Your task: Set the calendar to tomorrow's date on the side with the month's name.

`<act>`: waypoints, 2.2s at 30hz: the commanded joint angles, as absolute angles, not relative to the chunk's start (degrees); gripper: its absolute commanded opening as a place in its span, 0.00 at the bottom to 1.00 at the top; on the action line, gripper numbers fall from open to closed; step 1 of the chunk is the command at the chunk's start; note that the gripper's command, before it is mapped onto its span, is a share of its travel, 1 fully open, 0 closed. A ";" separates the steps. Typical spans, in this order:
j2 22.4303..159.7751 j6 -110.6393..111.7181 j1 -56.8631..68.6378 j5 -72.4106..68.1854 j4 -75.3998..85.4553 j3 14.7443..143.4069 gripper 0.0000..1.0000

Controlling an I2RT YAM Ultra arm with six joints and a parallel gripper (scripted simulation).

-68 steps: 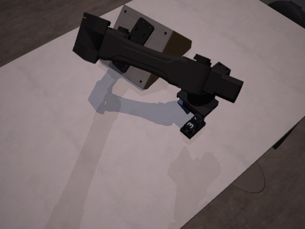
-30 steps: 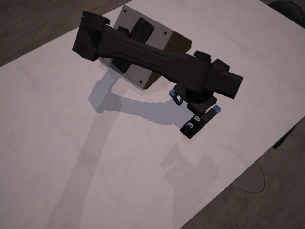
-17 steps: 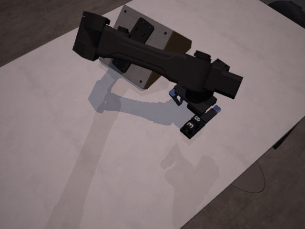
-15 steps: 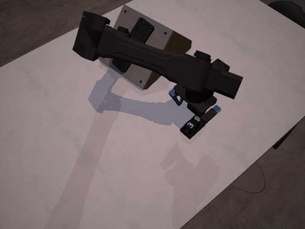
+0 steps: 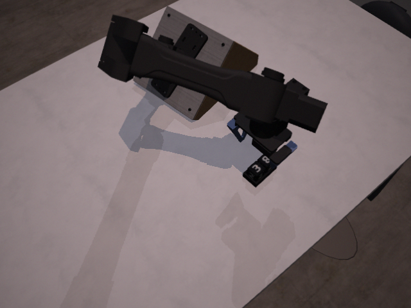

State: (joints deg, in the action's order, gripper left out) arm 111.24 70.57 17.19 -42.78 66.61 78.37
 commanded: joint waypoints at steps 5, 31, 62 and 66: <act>110.98 68.50 19.73 -42.20 70.24 81.35 1.00; 113.29 59.17 26.93 -40.53 88.15 95.38 1.00; 113.30 59.16 26.93 -40.53 88.15 95.38 1.00; 113.30 59.16 26.93 -40.53 88.15 95.38 1.00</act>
